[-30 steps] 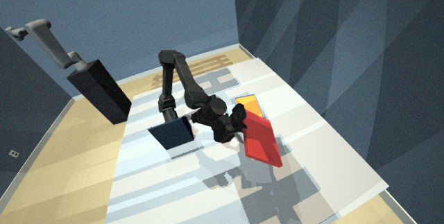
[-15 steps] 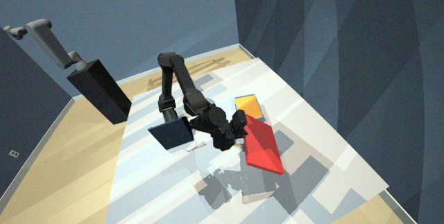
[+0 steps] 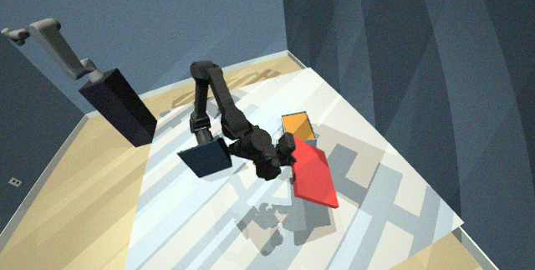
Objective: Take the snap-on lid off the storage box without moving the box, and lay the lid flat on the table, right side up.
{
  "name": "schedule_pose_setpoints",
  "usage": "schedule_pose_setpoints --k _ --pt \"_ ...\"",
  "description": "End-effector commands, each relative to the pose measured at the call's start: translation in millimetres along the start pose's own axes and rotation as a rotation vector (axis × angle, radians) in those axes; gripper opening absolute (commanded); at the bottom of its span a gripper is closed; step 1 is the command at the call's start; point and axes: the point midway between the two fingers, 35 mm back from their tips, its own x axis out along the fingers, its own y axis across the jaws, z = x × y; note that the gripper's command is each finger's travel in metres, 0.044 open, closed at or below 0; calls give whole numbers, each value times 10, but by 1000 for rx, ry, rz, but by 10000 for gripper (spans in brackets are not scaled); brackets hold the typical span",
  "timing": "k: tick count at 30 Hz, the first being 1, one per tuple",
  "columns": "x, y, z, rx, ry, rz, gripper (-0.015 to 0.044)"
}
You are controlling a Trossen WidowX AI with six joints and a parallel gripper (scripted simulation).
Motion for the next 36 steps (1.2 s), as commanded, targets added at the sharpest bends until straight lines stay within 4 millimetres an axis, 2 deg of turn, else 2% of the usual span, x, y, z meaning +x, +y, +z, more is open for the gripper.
schedule_pose_setpoints --k 1,36 --pt "14 -12 -4 0 4 6 0" --pt "197 -227 -8 1 5 7 0"
